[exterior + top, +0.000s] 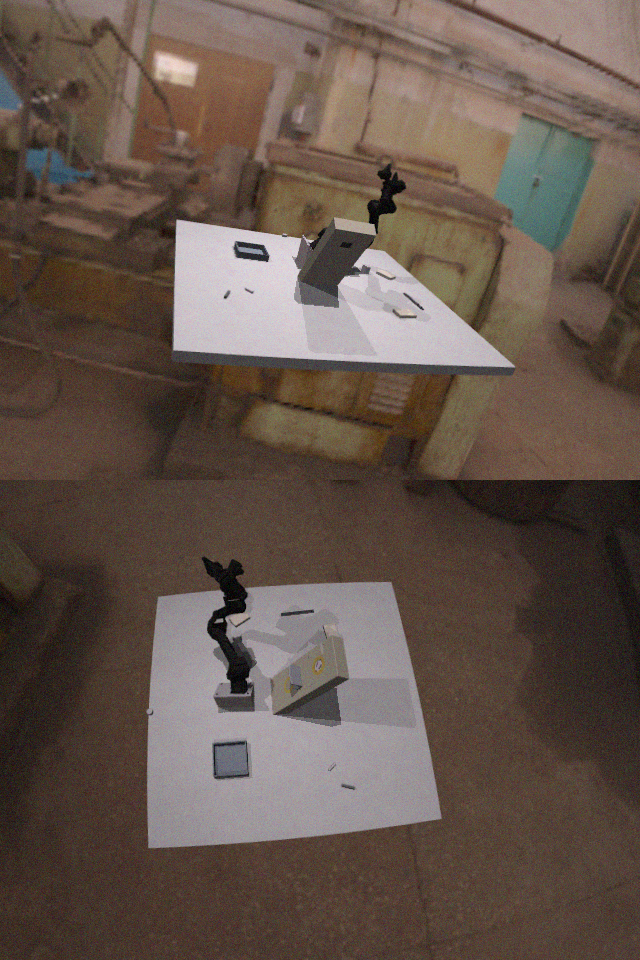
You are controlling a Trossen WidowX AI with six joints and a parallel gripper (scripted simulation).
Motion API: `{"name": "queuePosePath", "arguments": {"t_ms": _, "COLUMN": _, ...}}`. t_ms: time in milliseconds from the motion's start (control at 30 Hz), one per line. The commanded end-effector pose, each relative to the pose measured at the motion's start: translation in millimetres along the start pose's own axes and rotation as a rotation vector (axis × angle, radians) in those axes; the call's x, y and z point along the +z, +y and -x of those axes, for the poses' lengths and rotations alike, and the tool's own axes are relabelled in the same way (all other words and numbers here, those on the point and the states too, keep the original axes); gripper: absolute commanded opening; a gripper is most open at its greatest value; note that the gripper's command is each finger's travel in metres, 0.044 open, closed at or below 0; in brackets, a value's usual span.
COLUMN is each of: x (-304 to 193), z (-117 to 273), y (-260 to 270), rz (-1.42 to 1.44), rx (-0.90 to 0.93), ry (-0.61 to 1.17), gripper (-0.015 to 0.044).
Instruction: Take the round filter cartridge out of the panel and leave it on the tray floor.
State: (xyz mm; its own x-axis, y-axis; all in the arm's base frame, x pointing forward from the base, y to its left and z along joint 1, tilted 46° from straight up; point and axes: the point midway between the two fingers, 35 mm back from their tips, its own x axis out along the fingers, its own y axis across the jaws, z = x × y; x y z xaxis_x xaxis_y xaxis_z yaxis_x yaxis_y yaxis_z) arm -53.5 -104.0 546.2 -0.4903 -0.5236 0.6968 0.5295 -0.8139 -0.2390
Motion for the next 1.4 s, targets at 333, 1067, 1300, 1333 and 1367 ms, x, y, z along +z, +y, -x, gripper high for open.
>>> {"name": "queuePosePath", "arguments": {"t_ms": 333, "x": 61, "z": 23, "y": 145, "rz": 0.244, "rx": 0.414, "ry": -0.404, "gripper": 0.0111}}
{"name": "queuePosePath", "arguments": {"t_ms": 1067, "x": 7, "z": 280, "y": 355, "rz": 0.169, "rx": 1.915, "ry": -0.851, "gripper": 0.0092}}
{"name": "queuePosePath", "arguments": {"t_ms": 1300, "x": -23, "z": 361, "y": 333, "rz": -0.154, "rx": 2.520, "ry": -0.640, "gripper": 0.0092}}
{"name": "queuePosePath", "arguments": {"t_ms": 1333, "x": -25, "z": 369, "y": 326, "rz": -0.219, "rx": 2.605, "ry": -0.580, "gripper": 0.0092}}
{"name": "queuePosePath", "arguments": {"t_ms": 1367, "x": -27, "z": 378, "y": 318, "rz": -0.312, "rx": 2.711, "ry": -0.488, "gripper": 0.0092}}
